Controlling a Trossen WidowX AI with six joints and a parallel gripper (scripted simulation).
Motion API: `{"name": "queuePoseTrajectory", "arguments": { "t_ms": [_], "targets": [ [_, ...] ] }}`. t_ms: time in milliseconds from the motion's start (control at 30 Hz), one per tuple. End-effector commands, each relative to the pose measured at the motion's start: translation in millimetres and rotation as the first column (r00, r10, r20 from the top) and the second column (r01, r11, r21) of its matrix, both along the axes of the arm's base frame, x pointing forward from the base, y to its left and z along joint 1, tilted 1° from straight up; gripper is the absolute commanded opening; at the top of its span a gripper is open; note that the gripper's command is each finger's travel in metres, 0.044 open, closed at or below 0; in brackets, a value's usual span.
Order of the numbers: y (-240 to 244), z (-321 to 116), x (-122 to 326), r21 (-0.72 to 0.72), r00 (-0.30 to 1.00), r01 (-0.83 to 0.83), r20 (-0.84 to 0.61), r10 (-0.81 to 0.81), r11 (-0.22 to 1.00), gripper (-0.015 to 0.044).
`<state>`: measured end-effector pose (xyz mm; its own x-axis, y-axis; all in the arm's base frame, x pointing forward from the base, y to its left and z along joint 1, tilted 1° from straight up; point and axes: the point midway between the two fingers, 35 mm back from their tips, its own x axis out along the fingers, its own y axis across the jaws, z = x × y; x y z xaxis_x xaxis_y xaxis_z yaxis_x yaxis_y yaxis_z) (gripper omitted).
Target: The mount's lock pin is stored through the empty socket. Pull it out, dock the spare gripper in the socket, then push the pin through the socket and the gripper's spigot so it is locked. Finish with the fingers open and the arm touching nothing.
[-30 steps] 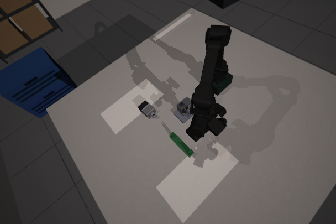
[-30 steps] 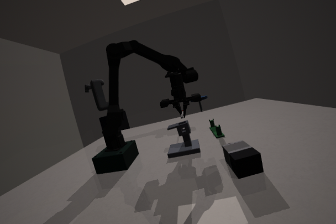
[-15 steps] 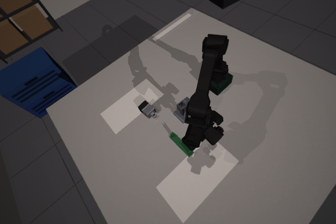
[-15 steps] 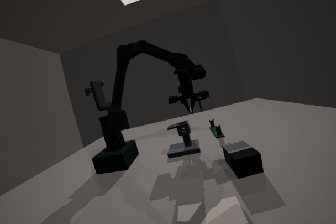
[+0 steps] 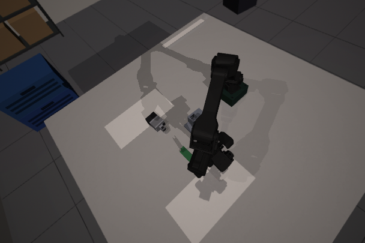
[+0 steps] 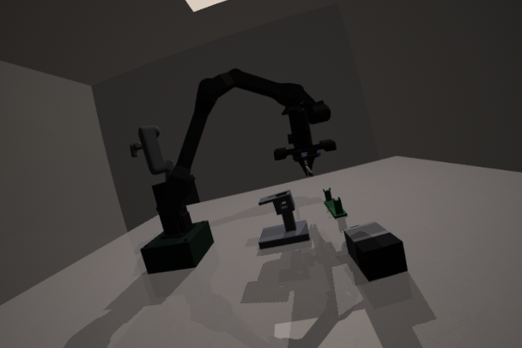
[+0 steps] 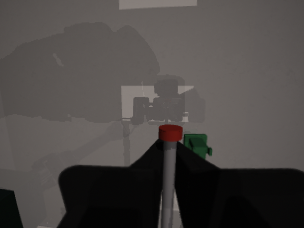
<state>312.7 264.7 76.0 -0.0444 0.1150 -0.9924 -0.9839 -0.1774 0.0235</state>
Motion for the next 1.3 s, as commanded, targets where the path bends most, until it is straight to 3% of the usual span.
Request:
{"name": "queuePoseTrajectory", "arguments": {
  "t_ms": [0,400,1267],
  "targets": [
    [6,3,11,0.003,1.000,-0.009,0.005,0.009,1.000,0.0000],
    [19,1,35,0.004,1.000,-0.021,0.006,0.021,1.000,0.0000],
    [21,-34,39,-0.005,1.000,-0.022,-0.005,0.022,1.000,0.0000]
  ]
}}
